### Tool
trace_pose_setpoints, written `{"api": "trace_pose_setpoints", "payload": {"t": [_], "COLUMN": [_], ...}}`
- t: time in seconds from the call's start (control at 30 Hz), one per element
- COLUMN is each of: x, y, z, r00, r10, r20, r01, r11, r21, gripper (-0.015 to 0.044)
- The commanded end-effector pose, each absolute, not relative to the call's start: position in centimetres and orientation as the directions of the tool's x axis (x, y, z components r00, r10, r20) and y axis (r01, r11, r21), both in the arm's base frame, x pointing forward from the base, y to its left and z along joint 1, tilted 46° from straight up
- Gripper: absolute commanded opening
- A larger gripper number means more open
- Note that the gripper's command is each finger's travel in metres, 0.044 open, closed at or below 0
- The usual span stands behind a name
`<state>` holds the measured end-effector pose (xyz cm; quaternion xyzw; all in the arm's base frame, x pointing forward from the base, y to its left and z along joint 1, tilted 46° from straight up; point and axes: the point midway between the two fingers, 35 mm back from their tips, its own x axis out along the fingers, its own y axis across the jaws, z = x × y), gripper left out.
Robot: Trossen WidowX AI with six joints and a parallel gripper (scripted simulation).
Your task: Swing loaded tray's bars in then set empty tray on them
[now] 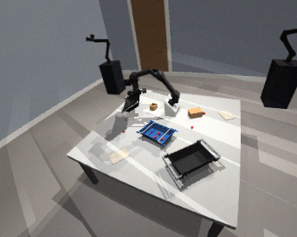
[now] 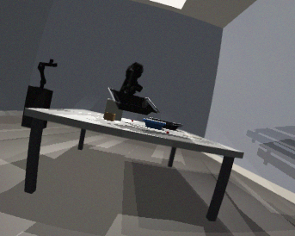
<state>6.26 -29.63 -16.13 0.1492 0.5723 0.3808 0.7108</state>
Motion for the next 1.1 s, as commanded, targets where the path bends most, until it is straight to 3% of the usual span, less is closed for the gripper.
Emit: {"api": "trace_pose_setpoints", "payload": {"t": [0.0,0.87,1.07], "x": [6.1,6.2,8.8], "y": [-30.8,-30.8,-30.7], "z": [-15.3,-15.2,-13.6], "r00": [0.059,0.059,0.057], "r10": [0.694,0.693,0.682], "r20": [-0.718,-0.718,-0.729], "r01": [-0.376,-0.378,-0.43], "r11": [0.682,0.682,0.676], "r21": [0.628,0.627,0.599], "gripper": [0.0,0.0,0.0]}}
